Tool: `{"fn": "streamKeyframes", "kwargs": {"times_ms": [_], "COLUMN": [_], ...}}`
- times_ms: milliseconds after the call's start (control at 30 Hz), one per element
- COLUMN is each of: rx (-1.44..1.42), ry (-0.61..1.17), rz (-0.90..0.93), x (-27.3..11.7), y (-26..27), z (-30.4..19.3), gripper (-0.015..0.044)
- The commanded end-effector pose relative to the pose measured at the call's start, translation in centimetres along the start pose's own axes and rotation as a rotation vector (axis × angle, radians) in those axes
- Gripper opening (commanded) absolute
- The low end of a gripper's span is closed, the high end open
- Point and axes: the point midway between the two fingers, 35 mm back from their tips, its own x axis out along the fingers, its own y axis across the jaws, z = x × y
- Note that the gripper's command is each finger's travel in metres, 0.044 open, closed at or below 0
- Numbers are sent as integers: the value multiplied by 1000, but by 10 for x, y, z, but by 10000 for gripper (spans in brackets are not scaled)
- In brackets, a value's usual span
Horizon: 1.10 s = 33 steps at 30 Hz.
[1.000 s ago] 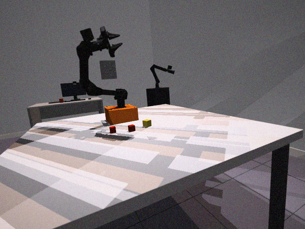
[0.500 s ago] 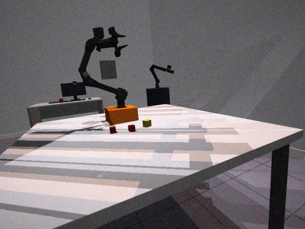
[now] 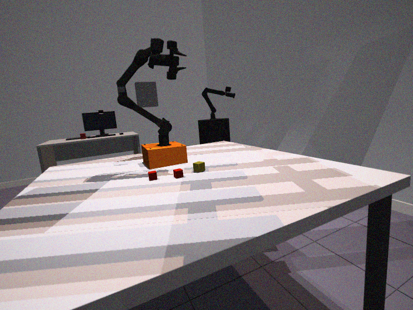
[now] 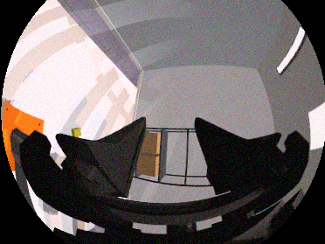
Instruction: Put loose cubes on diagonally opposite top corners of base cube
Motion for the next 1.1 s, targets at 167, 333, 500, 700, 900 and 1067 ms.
{"fn": "streamKeyframes", "kwargs": {"times_ms": [167, 333, 500, 700, 900, 1067], "rx": [-118, -158, -182, -187, -167, -129], "ry": [169, 261, 347, 438, 516, 570], "rz": [143, 235, 334, 462, 593, 701], "x": [50, 77, 102, 127, 144, 152], "y": [22, 35, 51, 73, 98, 121], "z": [-2, -15, -35, -67, -106, -141], "gripper": [265, 265, 265, 265, 265, 265]}}
